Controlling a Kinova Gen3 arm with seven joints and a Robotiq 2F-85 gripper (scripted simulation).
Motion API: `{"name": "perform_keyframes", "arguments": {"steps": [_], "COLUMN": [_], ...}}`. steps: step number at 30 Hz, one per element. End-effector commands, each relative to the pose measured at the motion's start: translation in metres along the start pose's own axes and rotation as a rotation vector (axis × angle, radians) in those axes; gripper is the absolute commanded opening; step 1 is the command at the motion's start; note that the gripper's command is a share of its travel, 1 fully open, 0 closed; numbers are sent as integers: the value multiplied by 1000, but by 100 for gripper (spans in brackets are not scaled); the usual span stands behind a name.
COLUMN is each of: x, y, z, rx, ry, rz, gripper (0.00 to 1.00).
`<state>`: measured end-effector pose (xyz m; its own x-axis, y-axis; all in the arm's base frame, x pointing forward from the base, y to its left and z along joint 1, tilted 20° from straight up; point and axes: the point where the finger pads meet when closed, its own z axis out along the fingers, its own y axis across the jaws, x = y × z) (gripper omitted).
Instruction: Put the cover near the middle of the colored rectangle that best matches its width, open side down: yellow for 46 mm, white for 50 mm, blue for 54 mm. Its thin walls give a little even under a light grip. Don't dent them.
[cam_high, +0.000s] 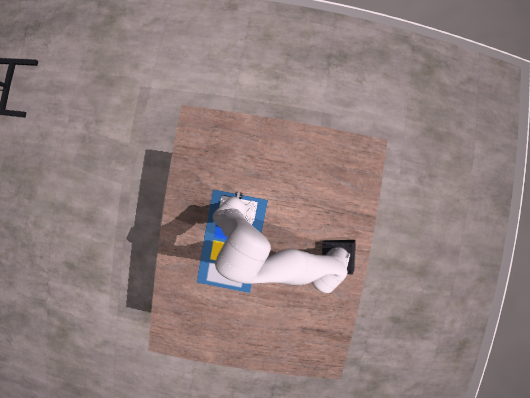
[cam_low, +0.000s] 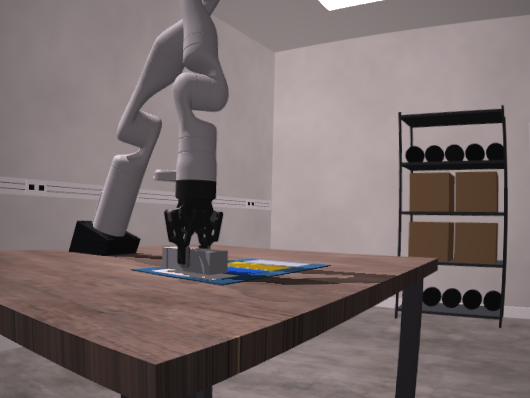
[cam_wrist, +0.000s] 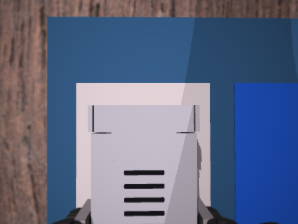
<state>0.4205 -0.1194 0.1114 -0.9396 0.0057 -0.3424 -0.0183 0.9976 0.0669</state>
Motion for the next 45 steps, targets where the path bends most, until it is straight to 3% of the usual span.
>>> {"name": "perform_keyframes", "arguments": {"steps": [1,29,30,45], "x": [0,0,0,0], "y": [0,0,0,0], "z": [1,3,3,3], "rx": [1,1,1,1], "ry": [-1,-1,-1,-1], "rz": [0,0,0,0], "gripper": [0,0,100,100]}}
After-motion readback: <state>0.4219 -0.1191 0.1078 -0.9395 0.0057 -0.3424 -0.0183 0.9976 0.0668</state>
